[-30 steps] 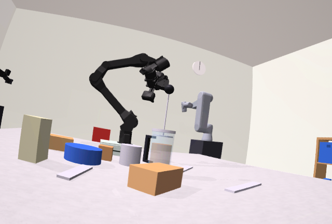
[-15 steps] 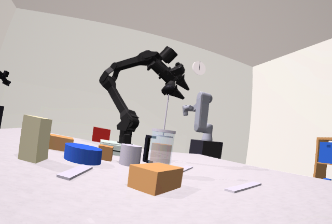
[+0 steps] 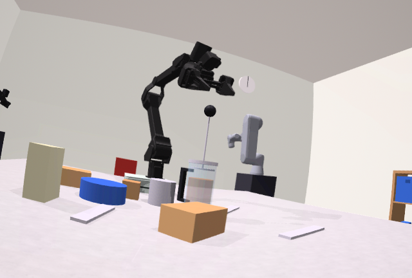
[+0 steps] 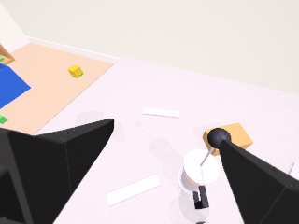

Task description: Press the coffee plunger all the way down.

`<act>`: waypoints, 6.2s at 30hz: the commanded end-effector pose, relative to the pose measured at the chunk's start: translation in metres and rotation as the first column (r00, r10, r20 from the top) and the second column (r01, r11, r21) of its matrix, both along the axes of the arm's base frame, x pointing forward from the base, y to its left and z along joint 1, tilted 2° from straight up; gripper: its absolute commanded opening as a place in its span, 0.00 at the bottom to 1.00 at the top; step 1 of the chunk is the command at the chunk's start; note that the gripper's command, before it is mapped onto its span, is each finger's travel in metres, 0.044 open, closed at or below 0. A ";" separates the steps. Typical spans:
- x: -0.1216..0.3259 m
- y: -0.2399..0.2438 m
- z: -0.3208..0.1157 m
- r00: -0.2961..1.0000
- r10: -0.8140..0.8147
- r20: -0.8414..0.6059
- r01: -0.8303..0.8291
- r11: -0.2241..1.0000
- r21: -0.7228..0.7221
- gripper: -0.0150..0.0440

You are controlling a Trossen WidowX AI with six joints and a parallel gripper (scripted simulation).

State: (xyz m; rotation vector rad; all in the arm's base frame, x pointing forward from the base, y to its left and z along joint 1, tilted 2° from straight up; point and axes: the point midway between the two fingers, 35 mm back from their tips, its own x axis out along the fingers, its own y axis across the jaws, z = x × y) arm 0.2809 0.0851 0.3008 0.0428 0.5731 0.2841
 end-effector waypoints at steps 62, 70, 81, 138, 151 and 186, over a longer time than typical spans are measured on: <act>0.064 -0.048 -0.073 0.983 -0.163 0.080 0.172 0.977 -0.125 0.46; 0.065 -0.048 -0.075 0.983 -0.163 0.080 0.172 0.977 -0.125 0.46; 0.068 -0.048 -0.092 0.983 -0.163 0.080 0.172 0.977 -0.125 0.46; 0.090 -0.049 -0.173 0.983 -0.162 0.082 0.172 0.977 -0.125 0.46; 0.095 -0.049 -0.170 0.983 -0.162 0.082 0.172 0.977 -0.125 0.46; 0.101 -0.049 -0.168 0.983 -0.162 0.083 0.172 0.977 -0.125 0.46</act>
